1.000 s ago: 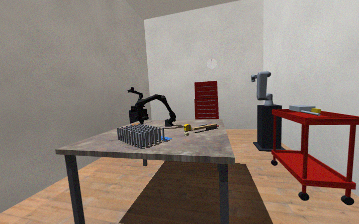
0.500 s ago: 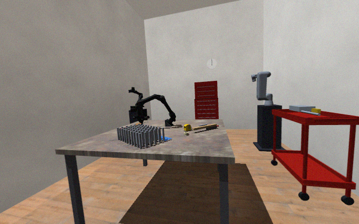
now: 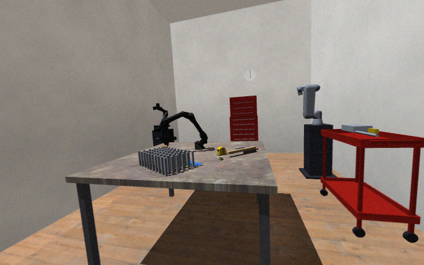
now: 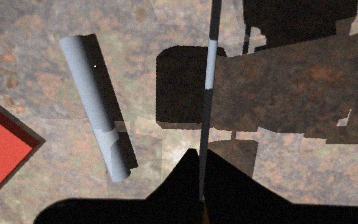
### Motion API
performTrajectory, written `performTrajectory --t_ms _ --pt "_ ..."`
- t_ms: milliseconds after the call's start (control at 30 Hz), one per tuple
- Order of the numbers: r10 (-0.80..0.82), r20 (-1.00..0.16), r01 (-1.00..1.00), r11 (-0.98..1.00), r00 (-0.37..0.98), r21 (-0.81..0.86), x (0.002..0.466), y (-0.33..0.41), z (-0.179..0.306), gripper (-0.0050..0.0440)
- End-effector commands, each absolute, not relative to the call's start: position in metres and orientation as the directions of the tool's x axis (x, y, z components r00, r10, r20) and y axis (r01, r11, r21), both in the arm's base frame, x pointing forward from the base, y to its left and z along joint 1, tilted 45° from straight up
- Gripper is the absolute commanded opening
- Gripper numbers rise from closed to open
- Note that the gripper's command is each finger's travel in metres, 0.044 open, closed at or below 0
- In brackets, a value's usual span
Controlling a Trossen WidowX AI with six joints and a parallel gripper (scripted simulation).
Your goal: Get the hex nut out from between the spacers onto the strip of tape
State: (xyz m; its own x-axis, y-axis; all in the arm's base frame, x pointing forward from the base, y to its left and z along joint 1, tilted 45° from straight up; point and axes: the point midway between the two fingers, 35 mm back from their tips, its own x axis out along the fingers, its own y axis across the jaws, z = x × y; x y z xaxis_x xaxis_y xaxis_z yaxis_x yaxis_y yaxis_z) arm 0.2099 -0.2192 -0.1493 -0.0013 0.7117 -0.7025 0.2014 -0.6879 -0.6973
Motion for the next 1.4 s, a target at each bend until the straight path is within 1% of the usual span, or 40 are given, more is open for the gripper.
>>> performTrajectory --t_ms 0,1367 --pt "0.693 -0.721 0.219 -0.706 0.016 -0.674 0.214 -0.228 -0.146 -0.0050" --pt "0.695 -0.719 0.226 -0.702 0.012 -0.675 0.211 -0.183 -0.187 -0.0050"
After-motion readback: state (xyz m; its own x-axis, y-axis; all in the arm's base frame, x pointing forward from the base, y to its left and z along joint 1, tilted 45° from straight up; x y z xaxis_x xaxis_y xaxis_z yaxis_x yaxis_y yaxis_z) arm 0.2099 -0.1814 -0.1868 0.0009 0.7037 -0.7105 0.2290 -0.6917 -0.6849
